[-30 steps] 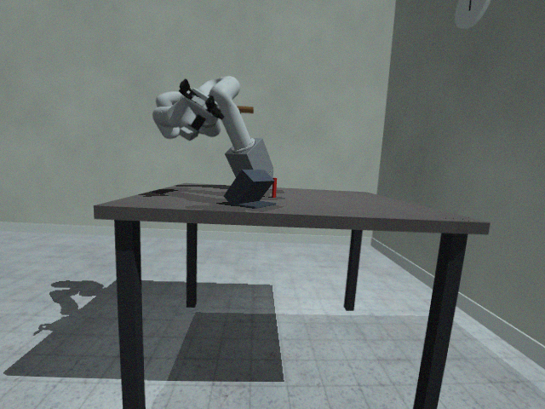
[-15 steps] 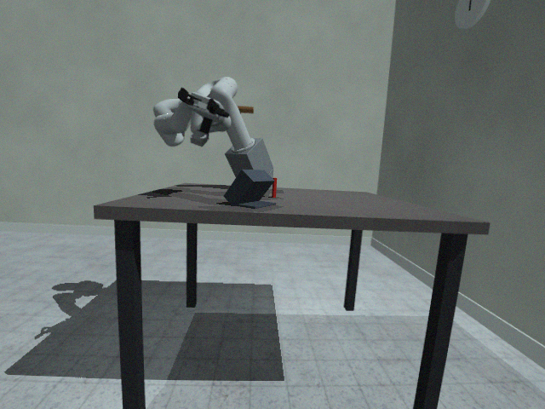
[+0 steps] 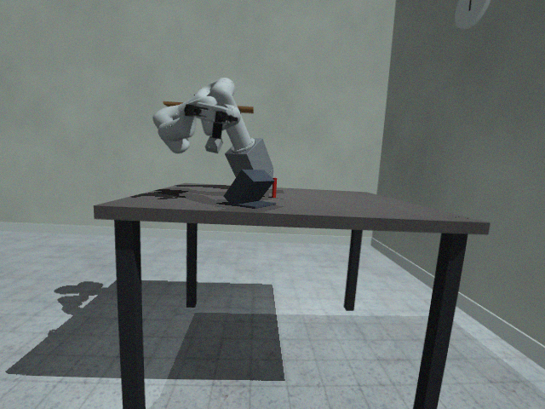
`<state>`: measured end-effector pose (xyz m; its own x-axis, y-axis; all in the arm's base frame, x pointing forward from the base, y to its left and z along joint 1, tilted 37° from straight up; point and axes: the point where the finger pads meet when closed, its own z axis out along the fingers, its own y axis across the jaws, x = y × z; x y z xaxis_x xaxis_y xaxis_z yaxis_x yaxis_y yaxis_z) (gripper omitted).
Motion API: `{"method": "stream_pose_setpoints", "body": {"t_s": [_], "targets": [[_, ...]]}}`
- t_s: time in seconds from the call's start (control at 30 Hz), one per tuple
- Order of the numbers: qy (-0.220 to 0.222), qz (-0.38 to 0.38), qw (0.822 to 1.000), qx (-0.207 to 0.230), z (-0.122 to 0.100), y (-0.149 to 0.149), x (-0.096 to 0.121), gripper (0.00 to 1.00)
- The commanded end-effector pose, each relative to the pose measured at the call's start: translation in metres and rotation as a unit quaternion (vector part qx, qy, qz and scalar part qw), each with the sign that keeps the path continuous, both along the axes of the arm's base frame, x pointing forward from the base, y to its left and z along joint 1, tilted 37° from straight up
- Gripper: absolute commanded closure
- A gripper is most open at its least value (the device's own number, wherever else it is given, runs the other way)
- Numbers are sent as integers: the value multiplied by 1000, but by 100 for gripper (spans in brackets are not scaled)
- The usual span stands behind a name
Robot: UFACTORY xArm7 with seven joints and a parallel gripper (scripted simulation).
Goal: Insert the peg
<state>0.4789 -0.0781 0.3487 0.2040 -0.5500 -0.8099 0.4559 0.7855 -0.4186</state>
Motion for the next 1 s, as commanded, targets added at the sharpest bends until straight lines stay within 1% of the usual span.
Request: {"method": "stream_pose_setpoints", "body": {"t_s": [0.0,0.07,0.13,0.37,0.63,0.7,0.97], "targets": [[35,-11,998,41,-17,4,10,0],[51,-14,997,55,-26,7,14,0],[51,-14,997,55,-26,7,14,0],[112,-25,988,99,-60,18,24,0],[189,-37,972,136,-104,37,28,0],[189,-37,972,136,-104,37,28,0],[273,-50,947,158,-151,61,22,0]]}}
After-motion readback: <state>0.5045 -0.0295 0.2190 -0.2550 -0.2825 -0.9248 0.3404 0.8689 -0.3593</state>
